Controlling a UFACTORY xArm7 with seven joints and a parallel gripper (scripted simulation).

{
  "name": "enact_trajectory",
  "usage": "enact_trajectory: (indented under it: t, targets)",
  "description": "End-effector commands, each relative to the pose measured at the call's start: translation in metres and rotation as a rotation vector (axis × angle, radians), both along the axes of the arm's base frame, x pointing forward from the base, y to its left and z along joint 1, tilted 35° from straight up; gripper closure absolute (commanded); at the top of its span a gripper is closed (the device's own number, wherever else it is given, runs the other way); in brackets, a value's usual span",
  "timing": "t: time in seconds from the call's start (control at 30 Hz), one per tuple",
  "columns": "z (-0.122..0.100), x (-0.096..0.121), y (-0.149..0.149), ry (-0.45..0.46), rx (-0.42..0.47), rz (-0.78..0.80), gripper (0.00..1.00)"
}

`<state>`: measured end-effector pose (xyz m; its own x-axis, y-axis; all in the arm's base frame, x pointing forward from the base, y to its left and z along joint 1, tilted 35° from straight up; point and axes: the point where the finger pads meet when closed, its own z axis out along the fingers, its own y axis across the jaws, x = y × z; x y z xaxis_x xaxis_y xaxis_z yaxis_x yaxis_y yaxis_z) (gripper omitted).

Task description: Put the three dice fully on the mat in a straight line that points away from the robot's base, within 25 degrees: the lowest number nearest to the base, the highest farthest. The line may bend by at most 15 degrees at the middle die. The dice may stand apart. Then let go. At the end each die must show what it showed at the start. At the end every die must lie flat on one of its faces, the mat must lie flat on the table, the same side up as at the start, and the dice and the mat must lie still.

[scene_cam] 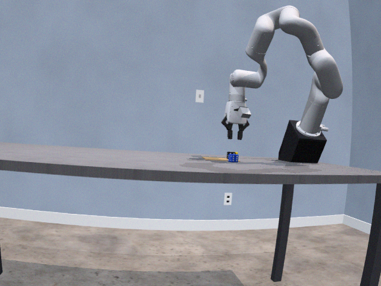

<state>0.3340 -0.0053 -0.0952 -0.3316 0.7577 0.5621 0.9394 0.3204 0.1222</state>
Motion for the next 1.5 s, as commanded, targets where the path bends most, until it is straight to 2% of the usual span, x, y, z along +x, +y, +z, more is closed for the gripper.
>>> enact_trajectory:
  t: [0.0, 0.73, 1.47]
  targets:
    - [0.0, 0.001, -0.001, -0.003, -0.002, -0.002, 0.53]
    - [-0.013, 0.0, 0.008, -0.003, -0.002, -0.002, 0.53]
    - [-0.036, -0.002, 0.024, -0.003, -0.002, -0.002, 0.53]
